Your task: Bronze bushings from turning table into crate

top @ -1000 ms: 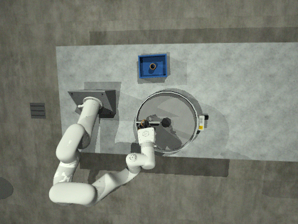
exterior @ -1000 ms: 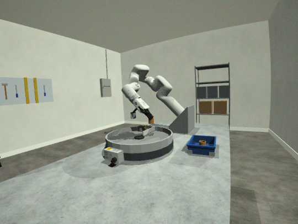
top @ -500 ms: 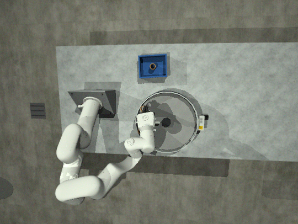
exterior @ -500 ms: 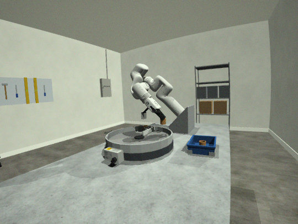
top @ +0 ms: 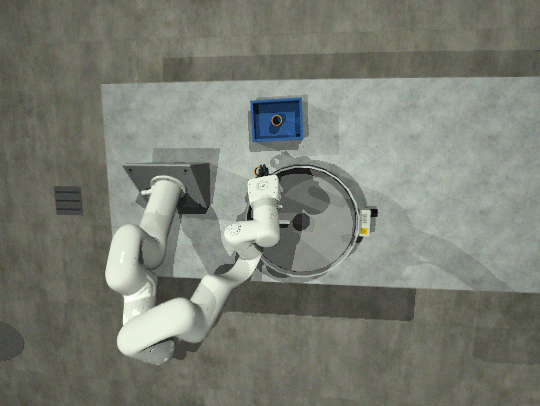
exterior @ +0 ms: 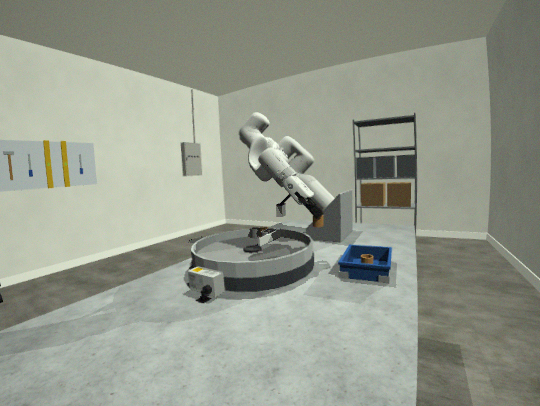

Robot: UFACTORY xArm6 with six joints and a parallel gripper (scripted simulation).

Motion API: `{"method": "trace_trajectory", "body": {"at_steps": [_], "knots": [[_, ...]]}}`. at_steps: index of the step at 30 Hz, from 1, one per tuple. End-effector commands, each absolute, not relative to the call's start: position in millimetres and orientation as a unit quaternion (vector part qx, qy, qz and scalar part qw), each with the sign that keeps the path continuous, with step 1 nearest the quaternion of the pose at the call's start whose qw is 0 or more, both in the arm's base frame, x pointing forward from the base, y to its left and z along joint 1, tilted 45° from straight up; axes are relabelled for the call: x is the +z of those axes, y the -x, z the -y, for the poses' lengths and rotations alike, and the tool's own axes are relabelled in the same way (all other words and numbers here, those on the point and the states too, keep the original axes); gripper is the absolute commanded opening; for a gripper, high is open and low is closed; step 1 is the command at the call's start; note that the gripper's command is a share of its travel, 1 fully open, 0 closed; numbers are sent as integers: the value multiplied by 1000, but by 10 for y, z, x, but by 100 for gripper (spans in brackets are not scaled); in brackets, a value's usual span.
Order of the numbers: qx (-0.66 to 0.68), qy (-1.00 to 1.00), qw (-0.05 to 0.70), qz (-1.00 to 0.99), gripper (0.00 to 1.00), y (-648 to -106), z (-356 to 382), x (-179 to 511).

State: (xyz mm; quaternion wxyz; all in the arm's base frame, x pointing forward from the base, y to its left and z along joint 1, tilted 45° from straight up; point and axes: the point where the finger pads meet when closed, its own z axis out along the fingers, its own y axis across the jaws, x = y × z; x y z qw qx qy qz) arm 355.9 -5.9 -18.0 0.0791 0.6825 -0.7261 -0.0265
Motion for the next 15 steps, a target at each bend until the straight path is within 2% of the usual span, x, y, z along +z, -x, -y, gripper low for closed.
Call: {"method": "trace_trajectory", "body": {"at_steps": [1,15], "knots": [[-24,-683,79,726,0,-3658,-217,-481],[-24,-683,79,726,0,-3754,-776,-1054]]}}
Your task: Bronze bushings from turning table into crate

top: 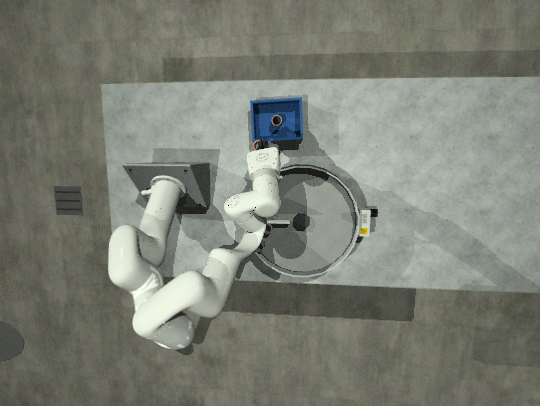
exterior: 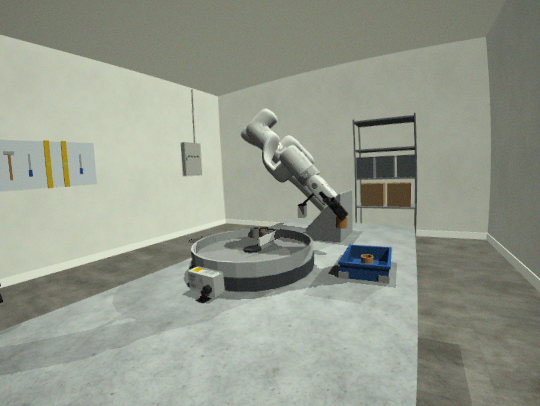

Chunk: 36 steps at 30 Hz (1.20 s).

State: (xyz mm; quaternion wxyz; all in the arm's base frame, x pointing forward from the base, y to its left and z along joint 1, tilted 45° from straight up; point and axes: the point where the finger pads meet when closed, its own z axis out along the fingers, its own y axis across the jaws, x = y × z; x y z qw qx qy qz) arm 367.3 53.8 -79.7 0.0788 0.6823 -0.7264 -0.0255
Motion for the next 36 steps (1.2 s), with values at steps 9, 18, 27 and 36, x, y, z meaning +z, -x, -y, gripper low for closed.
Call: {"method": "trace_trajectory", "body": {"at_steps": [9,18,27,36], "knots": [[-24,-683,79,726,0,-3810,-1097,-1383],[-24,-683,79,726,0,-3824,-1178,-1466],[-24,-683,79,726,0,-3824,-1182,-1471],[-24,-683,79,726,0,-3822,-1169,-1485]]}}
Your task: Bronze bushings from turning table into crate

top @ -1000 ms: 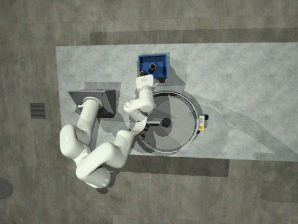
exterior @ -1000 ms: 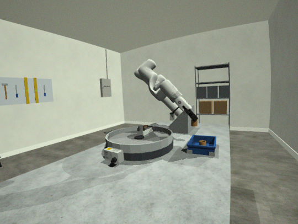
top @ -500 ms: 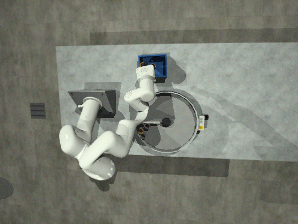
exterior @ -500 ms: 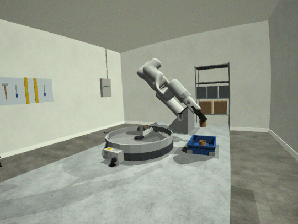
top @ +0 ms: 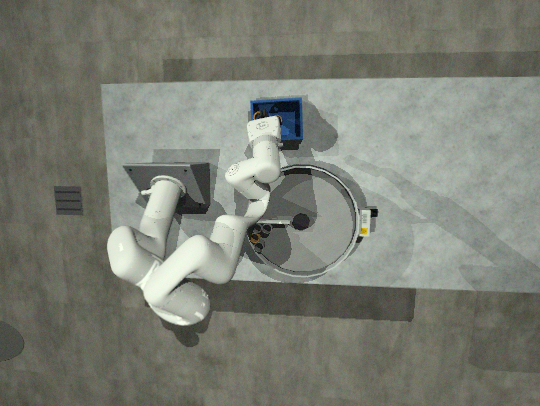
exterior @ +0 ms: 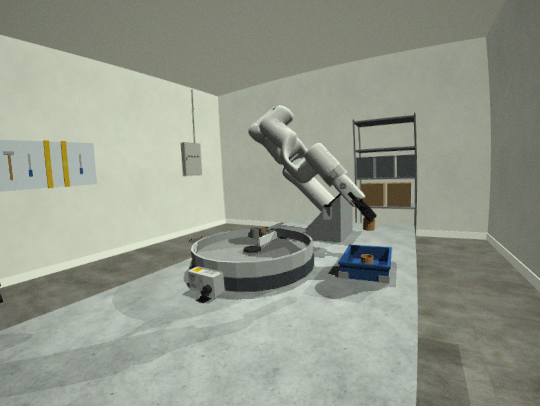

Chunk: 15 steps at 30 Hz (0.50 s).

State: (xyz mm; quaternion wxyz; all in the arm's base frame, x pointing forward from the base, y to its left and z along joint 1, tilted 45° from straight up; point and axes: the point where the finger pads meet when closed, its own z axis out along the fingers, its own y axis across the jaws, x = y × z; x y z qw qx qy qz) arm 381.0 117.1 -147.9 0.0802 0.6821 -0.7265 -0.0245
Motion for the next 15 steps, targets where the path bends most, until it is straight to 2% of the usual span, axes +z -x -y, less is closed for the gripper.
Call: {"method": "trace_trajectory", "body": {"at_steps": [1,15], "knots": [[-24,-683,79,726,0,-3818,-1153,-1501],[-24,-683,79,726,0,-3737,-758,-1916]]}}
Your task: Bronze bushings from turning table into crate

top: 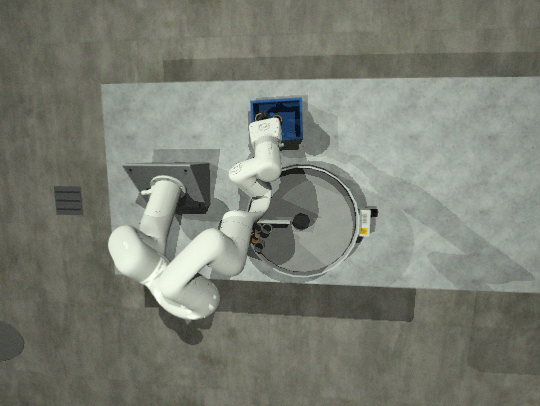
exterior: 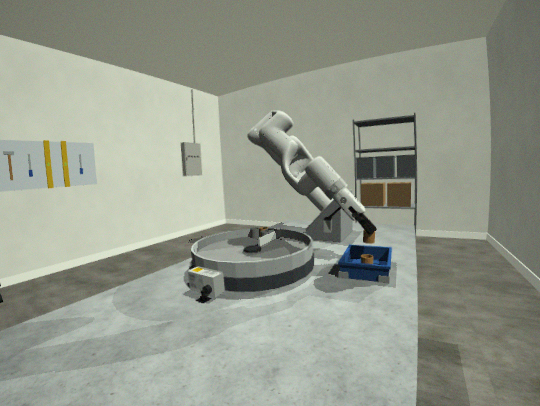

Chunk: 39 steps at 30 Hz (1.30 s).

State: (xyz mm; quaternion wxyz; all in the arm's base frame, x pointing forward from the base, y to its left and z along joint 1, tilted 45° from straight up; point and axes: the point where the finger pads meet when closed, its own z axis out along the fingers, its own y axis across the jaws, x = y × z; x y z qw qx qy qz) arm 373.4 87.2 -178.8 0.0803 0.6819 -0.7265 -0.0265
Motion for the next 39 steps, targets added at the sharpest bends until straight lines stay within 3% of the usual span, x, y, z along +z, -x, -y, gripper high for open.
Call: {"method": "trace_trajectory", "body": {"at_steps": [1,39], "knots": [[-24,-683,79,726,0,-3735,-748,-1926],[-24,-683,79,726,0,-3696,-565,-2110]]}}
